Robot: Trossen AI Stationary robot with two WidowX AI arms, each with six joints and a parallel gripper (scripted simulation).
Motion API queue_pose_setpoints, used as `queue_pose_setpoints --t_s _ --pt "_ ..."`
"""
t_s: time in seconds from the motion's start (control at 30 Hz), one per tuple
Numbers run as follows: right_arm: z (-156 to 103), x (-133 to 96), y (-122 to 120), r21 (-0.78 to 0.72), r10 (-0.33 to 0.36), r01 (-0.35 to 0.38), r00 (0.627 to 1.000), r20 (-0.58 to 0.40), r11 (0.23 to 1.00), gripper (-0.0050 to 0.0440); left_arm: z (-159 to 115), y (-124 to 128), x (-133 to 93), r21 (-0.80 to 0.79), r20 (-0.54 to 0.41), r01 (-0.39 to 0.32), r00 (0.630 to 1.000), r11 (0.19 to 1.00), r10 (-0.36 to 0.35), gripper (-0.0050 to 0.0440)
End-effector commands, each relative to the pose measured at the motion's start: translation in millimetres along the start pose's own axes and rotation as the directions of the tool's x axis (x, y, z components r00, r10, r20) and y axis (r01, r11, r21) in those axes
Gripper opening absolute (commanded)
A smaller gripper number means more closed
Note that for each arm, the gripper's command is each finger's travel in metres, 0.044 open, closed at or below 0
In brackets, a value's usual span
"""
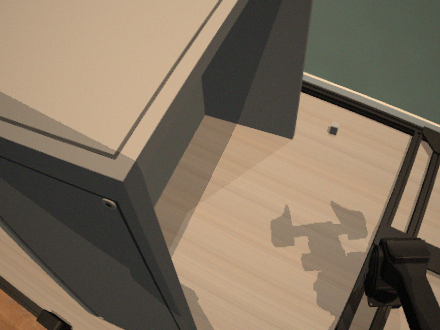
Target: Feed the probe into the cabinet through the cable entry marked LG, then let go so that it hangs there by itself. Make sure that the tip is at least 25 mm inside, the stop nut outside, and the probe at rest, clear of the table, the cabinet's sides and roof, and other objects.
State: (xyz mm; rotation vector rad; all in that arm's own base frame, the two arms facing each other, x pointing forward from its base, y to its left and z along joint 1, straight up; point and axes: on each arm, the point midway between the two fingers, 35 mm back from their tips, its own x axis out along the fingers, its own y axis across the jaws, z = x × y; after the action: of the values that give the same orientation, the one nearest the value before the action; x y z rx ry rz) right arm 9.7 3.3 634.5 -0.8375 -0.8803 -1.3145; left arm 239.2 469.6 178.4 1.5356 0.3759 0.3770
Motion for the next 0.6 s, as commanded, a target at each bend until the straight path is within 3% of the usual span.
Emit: queue_pose_setpoints --t_s 0.0,0.23,0.47,0.57 --pt "18.6 -21.3 -5.7 -0.079 -0.053 0.055 0.998 0.028 0.995 0.0440 -0.6 -0.3 0.2 0.002 -0.004 0.000 1.000 1.000 0.000 0.0000" --pt "20.5 -23.9 -7.8 -0.060 -0.050 0.052 0.998 0.028 0.997 0.0440 -0.6 -0.3 0.2 0.002 -0.004 0.000 1.000 1.000 0.000 0.0000" --pt "11.2 -20.8 -18.0 0.232 0.079 -0.079 0.997 0.009 0.969 0.0440 -0.6 -0.3 0.2 0.002 -0.004 0.000 1.000 1.000 0.000 0.0000" --pt "10.3 -20.5 -19.0 0.274 0.099 -0.099 0.995 0.012 0.957 0.0440 -0.6 -0.3 0.2 0.002 -0.004 0.000 1.000 1.000 0.000 0.0000"
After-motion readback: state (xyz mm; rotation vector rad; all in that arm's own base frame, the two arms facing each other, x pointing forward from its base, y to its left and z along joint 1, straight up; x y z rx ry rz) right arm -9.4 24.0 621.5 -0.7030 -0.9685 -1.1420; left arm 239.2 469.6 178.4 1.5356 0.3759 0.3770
